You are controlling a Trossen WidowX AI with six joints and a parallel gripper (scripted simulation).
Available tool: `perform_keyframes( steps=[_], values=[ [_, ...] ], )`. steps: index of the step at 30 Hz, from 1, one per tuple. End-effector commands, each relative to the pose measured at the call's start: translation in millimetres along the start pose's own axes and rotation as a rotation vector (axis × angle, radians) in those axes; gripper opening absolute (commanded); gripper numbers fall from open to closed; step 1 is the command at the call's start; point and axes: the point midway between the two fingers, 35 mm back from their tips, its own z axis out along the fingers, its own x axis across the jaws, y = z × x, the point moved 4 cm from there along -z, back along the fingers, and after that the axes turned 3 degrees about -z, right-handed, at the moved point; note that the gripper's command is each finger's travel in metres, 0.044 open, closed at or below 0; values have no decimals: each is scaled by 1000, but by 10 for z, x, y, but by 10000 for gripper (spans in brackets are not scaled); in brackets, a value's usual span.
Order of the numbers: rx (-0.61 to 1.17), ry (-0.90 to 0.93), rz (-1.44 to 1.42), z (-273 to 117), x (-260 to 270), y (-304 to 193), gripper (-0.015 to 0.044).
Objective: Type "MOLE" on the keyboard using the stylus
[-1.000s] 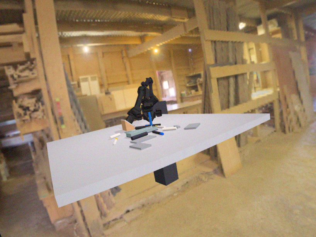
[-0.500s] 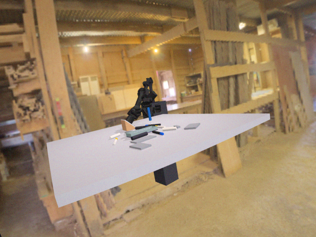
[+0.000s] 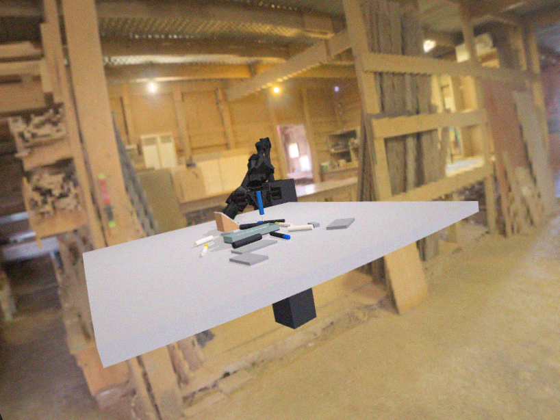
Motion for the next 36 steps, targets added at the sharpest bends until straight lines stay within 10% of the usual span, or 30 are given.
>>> perform_keyframes(
  steps=[1,36],
  values=[
    [8,-2,-5,66,-124,25,0],
    [-1,13,-5,351,-1032,-39,0]
  ],
)
